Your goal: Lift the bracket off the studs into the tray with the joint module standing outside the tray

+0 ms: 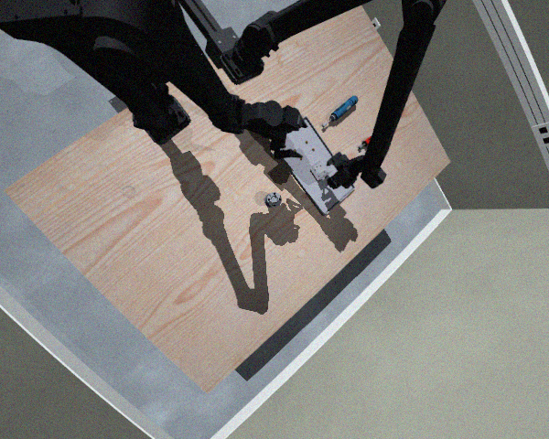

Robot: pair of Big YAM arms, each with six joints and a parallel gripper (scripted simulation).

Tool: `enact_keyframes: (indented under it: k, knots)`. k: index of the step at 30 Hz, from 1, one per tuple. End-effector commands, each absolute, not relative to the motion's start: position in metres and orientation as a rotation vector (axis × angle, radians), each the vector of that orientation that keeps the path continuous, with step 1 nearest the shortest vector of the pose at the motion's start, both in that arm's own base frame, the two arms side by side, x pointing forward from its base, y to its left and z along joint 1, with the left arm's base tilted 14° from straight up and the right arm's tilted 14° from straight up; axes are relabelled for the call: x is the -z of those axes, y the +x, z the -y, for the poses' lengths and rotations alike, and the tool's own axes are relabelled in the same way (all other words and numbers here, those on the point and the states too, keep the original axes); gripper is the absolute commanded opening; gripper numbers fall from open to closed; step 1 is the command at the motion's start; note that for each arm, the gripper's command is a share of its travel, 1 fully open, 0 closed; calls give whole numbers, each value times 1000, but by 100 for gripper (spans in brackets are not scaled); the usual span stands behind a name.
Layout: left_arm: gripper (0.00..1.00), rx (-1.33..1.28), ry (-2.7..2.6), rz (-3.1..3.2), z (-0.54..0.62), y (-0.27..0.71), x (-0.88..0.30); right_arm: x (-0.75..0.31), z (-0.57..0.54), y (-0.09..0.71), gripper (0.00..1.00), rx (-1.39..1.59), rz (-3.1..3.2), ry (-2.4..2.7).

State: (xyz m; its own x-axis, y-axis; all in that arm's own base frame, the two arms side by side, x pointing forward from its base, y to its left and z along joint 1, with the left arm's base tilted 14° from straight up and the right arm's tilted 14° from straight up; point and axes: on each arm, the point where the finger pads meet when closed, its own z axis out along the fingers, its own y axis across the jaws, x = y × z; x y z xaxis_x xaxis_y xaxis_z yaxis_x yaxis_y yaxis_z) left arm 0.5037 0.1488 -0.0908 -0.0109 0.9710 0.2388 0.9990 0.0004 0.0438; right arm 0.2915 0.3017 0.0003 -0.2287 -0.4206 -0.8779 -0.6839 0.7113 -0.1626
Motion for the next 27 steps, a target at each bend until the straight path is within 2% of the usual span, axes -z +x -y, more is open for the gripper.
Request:
enact_keyframes:
  k: [1, 27]
  knots:
    - [97, 348, -2106, 2136, -142, 516, 57, -6, -315, 307, 100, -338, -1827, -805]
    - [97, 327, -2104, 2131, -146, 513, 64, 1, -319, 309, 100, -342, -1821, -802]
